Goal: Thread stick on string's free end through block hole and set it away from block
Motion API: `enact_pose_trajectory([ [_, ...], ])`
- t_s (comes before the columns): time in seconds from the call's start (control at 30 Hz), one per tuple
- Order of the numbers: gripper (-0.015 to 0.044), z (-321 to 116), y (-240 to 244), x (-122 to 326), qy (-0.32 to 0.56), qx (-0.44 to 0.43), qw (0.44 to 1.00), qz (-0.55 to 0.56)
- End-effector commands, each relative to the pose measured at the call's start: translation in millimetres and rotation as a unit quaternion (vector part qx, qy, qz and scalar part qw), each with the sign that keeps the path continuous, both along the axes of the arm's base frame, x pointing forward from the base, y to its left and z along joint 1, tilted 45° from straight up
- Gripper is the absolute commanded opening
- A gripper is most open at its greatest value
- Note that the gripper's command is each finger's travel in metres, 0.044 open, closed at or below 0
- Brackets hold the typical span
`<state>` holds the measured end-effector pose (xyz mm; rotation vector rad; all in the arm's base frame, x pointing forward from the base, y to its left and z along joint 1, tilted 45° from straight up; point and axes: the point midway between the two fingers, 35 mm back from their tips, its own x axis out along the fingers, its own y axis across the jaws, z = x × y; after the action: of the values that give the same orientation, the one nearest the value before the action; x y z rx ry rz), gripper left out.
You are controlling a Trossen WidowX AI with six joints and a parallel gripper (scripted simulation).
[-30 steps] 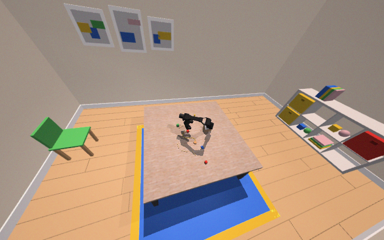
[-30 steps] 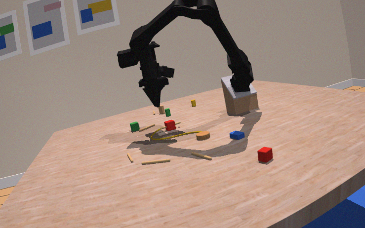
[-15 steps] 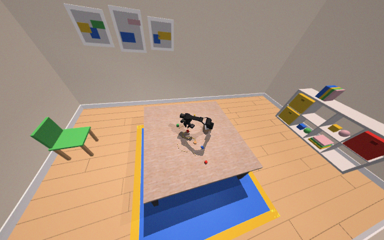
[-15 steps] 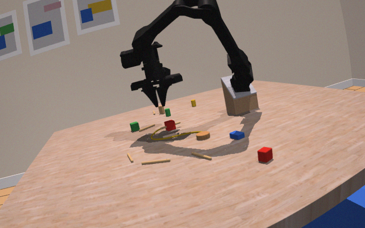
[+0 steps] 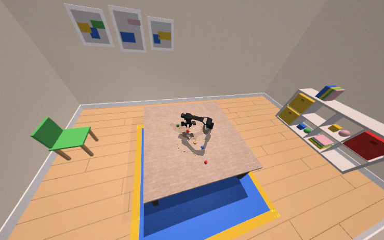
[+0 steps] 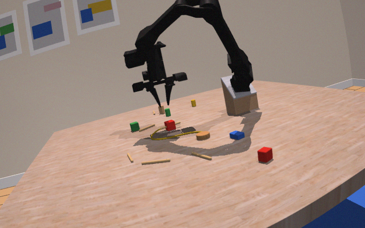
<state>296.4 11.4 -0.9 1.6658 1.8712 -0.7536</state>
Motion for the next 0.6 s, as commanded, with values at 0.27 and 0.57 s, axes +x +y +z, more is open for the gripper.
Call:
enact_pose_trajectory([
  [0.27, 0.0120, 1.6, -5.8, -23.5, -0.402, 0.052, 0.817, 0.410],
  [0.57, 0.0120, 1.1, -6.5, -30.5, -0.518, 0.073, 0.667, 0.530],
])
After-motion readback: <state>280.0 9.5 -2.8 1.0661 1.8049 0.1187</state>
